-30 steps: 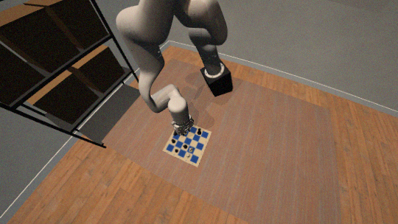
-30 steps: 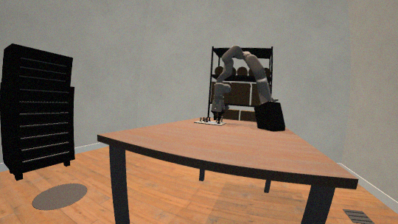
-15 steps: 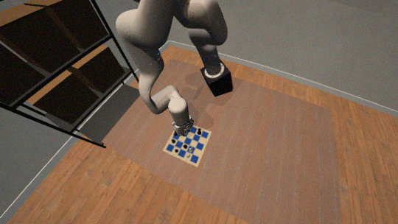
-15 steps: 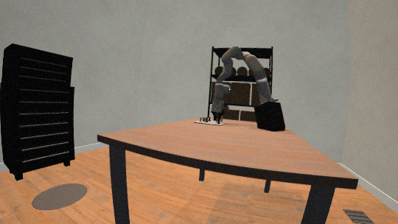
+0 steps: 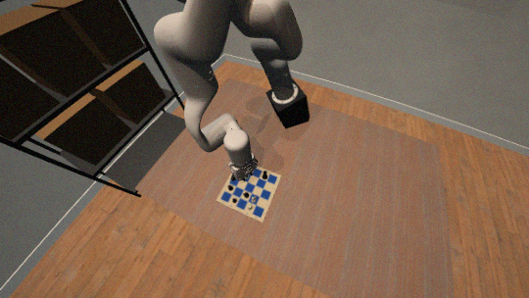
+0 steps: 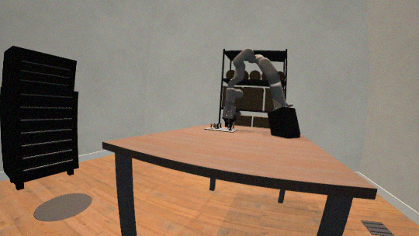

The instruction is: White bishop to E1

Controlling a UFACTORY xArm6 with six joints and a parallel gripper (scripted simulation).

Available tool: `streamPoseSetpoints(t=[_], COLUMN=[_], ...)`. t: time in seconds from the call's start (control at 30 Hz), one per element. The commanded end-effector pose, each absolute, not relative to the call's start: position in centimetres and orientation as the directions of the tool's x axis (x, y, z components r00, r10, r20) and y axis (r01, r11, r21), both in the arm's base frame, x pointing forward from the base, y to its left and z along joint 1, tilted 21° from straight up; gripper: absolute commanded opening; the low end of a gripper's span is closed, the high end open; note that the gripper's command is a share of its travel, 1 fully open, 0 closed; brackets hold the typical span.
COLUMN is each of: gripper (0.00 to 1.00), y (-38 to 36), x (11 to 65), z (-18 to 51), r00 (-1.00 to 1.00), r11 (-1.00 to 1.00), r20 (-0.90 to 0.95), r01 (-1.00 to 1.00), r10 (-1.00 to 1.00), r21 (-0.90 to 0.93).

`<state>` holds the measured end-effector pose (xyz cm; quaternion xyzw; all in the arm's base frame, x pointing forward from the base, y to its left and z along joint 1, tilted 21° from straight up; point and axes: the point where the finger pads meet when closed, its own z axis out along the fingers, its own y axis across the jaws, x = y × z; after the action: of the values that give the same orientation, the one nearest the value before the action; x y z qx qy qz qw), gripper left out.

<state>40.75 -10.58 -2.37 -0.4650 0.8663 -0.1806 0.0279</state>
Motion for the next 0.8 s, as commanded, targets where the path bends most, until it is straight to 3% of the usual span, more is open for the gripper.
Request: streamPoseSetpoints(t=[0.0, 0.33, 0.37, 0.77], gripper=[0.37, 0.37, 0.0, 0.0], y=[-10.58, -10.58, -10.58, -10.58], x=[40.85, 40.85, 40.85, 40.85], z=[-2.29, -2.29, -2.29, -2.29], r00=[-0.566, -0.566, -0.566, -0.566], r11=[0.502, 0.502, 0.502, 0.502], r20=[0.118, 0.118, 0.118, 0.118], r01=[-0.795, -0.795, -0.795, -0.795], r10=[-0.816, -0.816, -0.816, -0.816], r21=[-0.341, -0.341, -0.341, -0.341])
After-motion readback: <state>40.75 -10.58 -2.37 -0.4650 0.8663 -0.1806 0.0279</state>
